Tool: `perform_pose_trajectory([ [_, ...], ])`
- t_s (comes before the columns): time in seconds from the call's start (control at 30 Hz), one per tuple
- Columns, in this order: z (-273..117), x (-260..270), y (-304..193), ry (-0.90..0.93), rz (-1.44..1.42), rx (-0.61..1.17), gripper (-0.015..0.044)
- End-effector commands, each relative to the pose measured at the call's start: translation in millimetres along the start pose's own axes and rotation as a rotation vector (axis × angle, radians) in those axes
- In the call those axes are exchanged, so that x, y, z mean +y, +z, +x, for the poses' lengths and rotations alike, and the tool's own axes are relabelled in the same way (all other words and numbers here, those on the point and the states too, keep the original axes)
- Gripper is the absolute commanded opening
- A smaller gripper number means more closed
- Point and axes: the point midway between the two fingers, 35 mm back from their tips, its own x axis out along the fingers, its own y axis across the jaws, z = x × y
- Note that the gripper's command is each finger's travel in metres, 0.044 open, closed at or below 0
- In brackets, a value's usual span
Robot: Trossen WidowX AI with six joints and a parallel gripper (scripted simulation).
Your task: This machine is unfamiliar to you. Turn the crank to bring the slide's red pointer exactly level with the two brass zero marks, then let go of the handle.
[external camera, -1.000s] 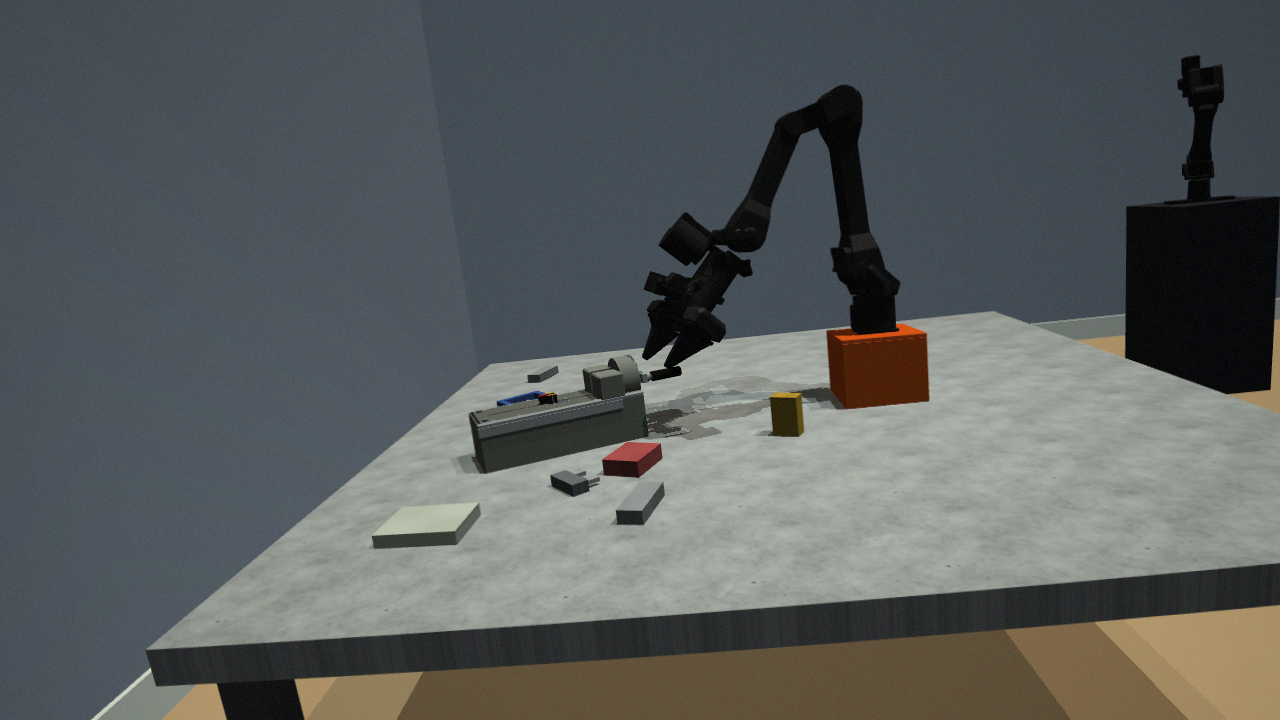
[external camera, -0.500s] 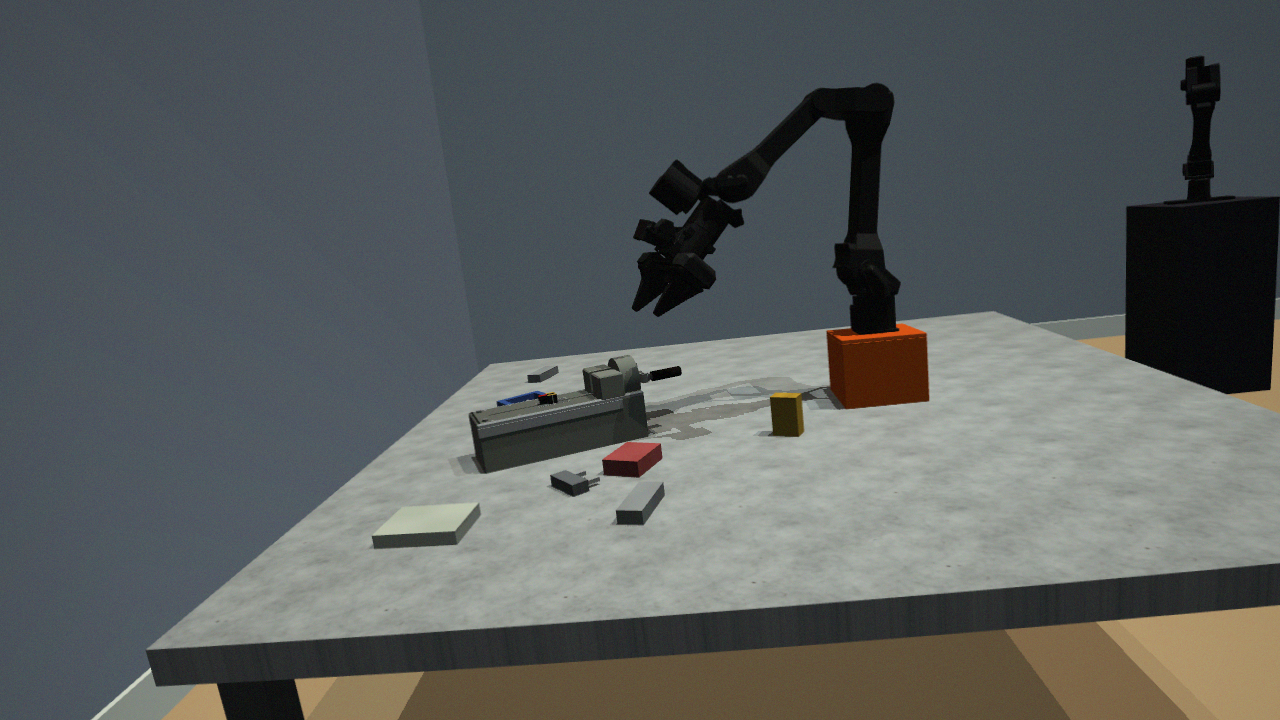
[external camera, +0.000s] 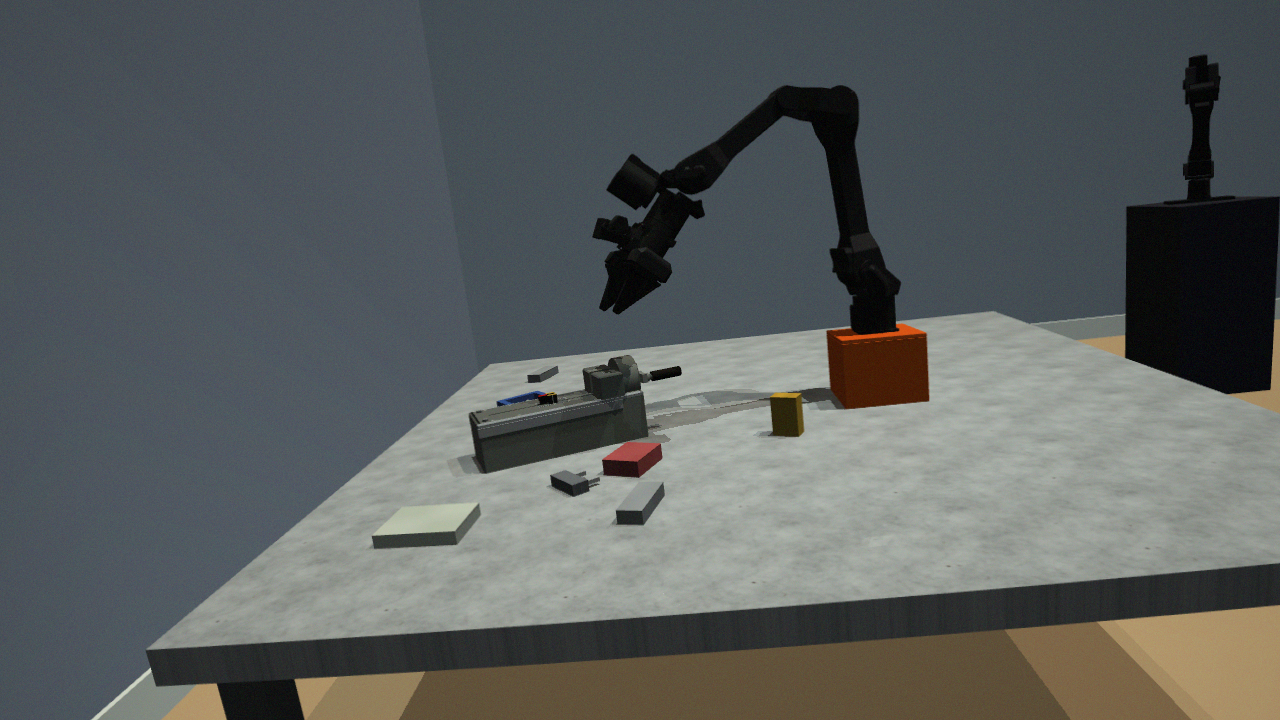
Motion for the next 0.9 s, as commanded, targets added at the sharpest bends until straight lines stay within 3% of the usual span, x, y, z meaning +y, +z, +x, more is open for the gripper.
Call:
perform_pose_trajectory([
  [0.0,13.0,-0.5,14.2,-0.013,0.034,0.021,0.044],
  [0.33,38.2,-0.8,37.2,-0.035,0.09,0.054,0.044],
  [0.6,78.3,-3.3,3.6,-0.035,0.091,0.055,0.044],
  [0.87,79.3,-3.4,2.6,-0.035,0.091,0.055,0.044],
])
